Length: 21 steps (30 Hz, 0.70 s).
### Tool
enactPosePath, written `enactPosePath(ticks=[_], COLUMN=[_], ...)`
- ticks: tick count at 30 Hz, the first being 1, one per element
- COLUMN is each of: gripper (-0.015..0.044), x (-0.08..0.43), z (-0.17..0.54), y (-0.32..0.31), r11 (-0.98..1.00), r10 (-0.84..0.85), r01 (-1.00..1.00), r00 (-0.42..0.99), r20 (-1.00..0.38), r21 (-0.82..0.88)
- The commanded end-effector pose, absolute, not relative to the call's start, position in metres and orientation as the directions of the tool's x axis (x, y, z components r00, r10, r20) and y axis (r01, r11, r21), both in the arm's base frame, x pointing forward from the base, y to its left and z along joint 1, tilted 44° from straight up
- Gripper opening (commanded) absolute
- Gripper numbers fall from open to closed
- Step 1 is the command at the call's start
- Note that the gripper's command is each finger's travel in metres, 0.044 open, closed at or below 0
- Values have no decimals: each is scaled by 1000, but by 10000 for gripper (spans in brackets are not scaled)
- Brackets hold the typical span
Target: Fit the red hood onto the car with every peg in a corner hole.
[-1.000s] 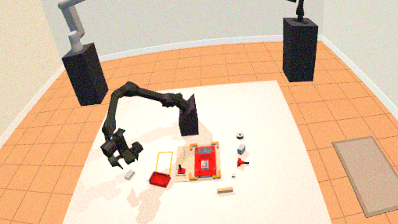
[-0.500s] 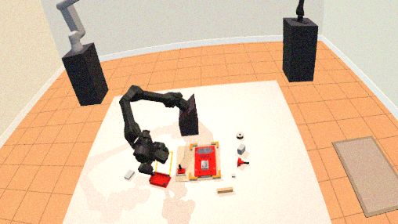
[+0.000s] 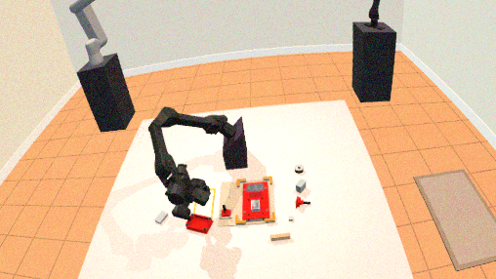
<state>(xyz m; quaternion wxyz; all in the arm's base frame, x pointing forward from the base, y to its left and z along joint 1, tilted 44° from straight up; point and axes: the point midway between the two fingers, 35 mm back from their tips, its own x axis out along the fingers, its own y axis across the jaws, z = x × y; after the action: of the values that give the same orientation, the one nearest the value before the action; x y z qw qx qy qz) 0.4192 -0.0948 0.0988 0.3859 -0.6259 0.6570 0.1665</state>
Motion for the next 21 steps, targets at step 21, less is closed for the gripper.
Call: enactPosePath(ticks=[21], gripper=[440], x=[421], z=[83], y=[-110], r11=[160], r10=[-697], r01=[-953], r00=[75], r20=[-713], r21=[-257])
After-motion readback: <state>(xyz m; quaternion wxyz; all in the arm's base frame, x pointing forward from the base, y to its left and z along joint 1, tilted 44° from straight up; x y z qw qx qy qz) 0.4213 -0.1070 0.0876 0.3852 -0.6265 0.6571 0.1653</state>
